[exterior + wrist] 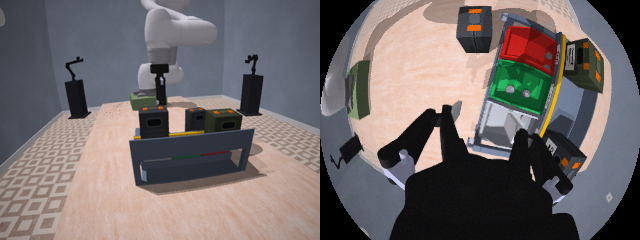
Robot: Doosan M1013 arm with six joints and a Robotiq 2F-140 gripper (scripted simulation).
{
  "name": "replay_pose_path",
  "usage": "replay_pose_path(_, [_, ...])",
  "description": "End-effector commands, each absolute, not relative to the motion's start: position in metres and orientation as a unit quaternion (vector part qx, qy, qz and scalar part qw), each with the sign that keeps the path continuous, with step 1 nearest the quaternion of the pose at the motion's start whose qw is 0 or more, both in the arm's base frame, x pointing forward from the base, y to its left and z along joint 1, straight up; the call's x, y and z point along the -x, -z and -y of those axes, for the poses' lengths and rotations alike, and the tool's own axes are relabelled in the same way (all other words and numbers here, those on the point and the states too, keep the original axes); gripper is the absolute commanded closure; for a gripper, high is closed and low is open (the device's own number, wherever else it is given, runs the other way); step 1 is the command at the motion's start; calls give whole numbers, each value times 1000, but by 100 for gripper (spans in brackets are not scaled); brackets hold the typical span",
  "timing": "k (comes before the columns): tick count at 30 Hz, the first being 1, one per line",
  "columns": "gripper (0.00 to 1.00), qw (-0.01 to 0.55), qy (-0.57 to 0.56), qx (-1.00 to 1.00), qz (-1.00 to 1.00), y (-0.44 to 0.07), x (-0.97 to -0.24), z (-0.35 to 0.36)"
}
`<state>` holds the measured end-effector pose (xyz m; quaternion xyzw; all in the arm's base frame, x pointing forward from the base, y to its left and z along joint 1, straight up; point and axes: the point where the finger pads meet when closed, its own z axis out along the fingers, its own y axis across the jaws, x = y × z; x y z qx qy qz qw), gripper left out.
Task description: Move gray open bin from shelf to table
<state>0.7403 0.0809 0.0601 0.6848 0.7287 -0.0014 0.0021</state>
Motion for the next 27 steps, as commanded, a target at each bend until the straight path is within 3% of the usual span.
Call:
replay_pose_path(1, [43,2,1,-685,-728,-60,-743,-75])
replay_pose_path(8, [43,2,1,-685,-728,-60,-743,-75])
replay_pose_path(13, [43,2,1,-685,-728,-60,-764,-25])
replay_pose_path(27, [43,2,1,-685,-728,-60,-762,-29])
